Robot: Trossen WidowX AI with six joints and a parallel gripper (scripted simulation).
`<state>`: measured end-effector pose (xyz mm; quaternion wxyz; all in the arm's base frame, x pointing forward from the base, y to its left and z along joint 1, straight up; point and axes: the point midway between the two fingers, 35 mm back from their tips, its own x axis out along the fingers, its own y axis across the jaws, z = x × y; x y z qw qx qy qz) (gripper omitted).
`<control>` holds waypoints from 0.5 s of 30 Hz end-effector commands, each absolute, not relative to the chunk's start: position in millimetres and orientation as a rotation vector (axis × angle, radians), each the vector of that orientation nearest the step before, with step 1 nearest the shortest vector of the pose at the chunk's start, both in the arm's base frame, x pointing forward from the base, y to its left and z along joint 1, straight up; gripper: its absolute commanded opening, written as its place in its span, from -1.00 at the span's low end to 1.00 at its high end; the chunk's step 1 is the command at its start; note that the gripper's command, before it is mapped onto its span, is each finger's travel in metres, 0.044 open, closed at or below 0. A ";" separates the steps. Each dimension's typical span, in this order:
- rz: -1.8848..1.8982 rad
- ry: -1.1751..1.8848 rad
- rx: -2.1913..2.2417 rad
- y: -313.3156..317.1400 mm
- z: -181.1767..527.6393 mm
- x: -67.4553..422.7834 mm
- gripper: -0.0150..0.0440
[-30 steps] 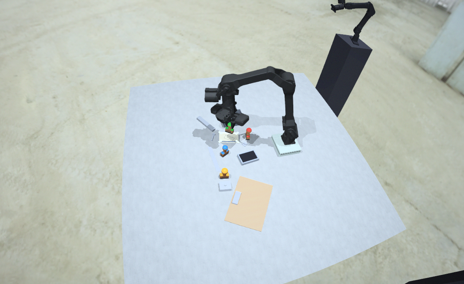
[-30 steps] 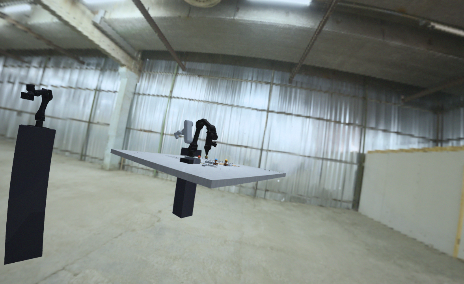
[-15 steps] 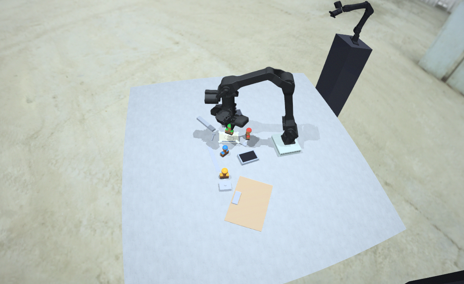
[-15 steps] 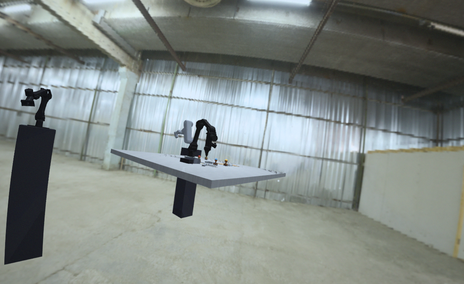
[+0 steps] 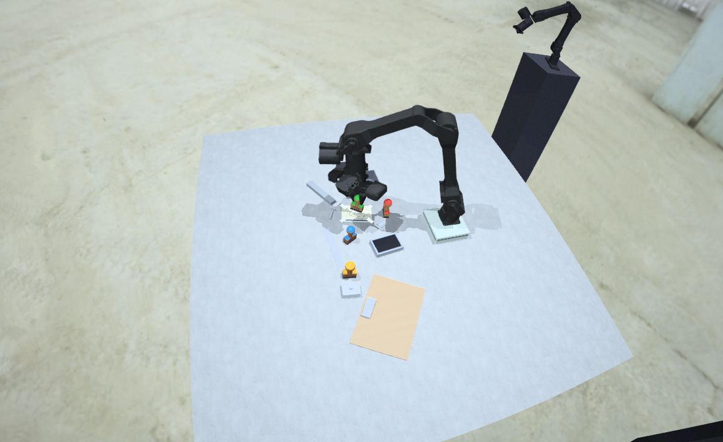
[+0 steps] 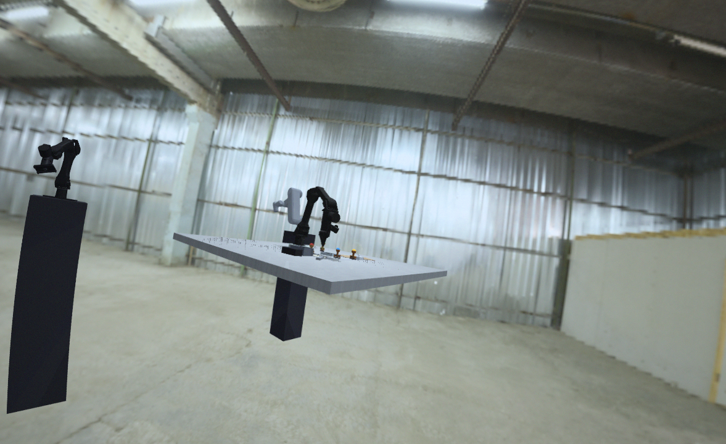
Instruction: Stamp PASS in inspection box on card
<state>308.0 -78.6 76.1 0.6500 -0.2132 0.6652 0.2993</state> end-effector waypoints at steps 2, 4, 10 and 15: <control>0.682 1.515 -0.488 -78.9 72.1 307.3 -0.49; 0.682 1.515 -0.488 -78.9 70.7 307.2 -0.49; 0.681 1.515 -0.488 -78.9 66.8 307.2 -0.49; 0.681 1.515 -0.487 -78.9 63.4 307.1 -0.49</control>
